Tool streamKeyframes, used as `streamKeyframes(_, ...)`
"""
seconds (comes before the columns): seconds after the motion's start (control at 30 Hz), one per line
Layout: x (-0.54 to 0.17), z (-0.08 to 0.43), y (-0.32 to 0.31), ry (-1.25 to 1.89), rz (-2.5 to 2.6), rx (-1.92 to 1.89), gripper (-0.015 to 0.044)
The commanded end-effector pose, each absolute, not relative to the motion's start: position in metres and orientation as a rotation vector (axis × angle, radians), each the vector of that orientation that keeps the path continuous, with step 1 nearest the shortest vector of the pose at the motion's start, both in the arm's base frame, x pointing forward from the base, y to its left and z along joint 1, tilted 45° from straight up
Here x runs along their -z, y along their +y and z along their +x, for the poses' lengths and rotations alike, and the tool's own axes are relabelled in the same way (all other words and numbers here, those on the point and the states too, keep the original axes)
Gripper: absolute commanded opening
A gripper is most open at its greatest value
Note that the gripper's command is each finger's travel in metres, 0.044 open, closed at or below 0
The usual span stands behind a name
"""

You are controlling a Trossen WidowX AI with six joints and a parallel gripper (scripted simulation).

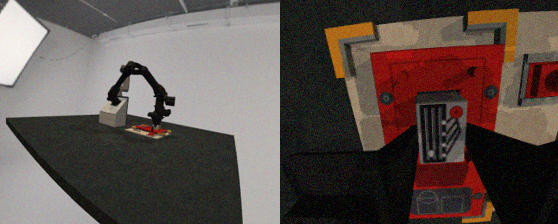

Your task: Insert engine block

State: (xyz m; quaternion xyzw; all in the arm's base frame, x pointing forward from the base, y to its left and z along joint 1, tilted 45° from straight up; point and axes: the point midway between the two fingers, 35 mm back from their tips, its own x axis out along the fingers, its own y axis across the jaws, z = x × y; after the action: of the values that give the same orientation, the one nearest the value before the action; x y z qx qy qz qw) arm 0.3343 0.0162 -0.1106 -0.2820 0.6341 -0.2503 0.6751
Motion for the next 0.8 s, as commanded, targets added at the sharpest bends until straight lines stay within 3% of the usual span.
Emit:
streamKeyframes(0.0, 0.1112, 0.3346, 0.0152, 1.424, -0.640, 0.563, 0.0160)
streamKeyframes(0.4, 0.1133, 0.3348, 0.0131, 1.424, -0.640, 0.563, 0.0160)
streamKeyframes(0.77, 0.1126, 0.3346, 0.0139, 1.425, -0.636, 0.564, 0.0440)
